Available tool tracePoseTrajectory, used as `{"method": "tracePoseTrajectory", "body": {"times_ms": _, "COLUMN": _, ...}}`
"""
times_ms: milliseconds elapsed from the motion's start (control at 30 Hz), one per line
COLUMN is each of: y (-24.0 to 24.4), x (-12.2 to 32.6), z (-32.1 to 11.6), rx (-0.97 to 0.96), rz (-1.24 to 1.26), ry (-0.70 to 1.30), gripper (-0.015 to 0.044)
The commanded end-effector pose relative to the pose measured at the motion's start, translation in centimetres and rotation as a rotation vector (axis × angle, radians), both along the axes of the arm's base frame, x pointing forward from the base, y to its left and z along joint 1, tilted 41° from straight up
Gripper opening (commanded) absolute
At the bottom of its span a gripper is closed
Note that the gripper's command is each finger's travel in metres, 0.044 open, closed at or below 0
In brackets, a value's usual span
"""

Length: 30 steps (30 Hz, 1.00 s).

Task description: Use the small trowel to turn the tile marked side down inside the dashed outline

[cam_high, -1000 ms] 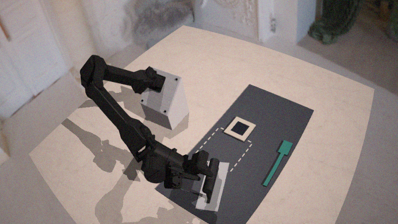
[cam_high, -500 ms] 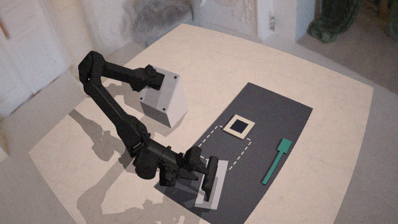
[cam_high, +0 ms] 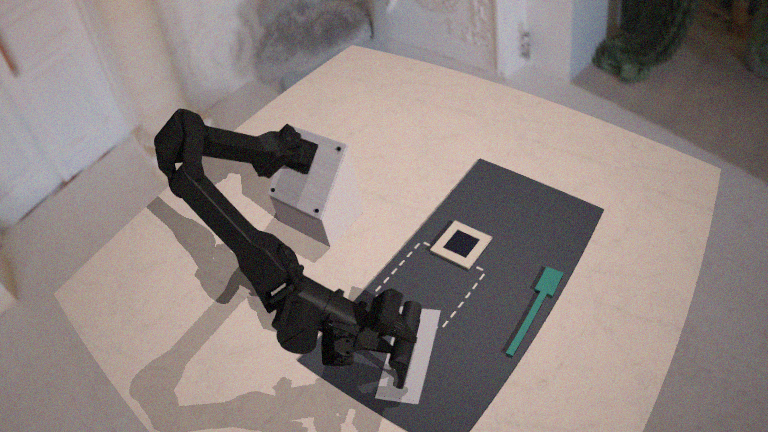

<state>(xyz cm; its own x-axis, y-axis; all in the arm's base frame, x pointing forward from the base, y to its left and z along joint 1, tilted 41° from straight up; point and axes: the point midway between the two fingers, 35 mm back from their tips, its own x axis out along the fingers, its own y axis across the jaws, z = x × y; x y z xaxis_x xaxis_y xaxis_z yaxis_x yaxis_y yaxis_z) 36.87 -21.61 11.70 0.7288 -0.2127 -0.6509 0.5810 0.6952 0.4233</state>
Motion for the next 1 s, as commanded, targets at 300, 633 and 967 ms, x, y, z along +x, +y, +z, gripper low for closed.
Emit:
{"method": "tracePoseTrajectory", "body": {"times_ms": 300, "y": -0.5, "x": 1.5, "z": -1.3, "rx": -0.001, "rz": -0.004, "ry": -0.002, "gripper": 0.0300}}
{"method": "tracePoseTrajectory", "body": {"times_ms": 633, "y": -0.6, "x": 2.2, "z": -2.0, "rx": -0.001, "rz": -0.004, "ry": -0.002, "gripper": 0.0247}}
{"method": "tracePoseTrajectory", "body": {"times_ms": 967, "y": -0.6, "x": 2.2, "z": -2.0, "rx": -0.001, "rz": -0.004, "ry": -0.002, "gripper": 0.0103}}
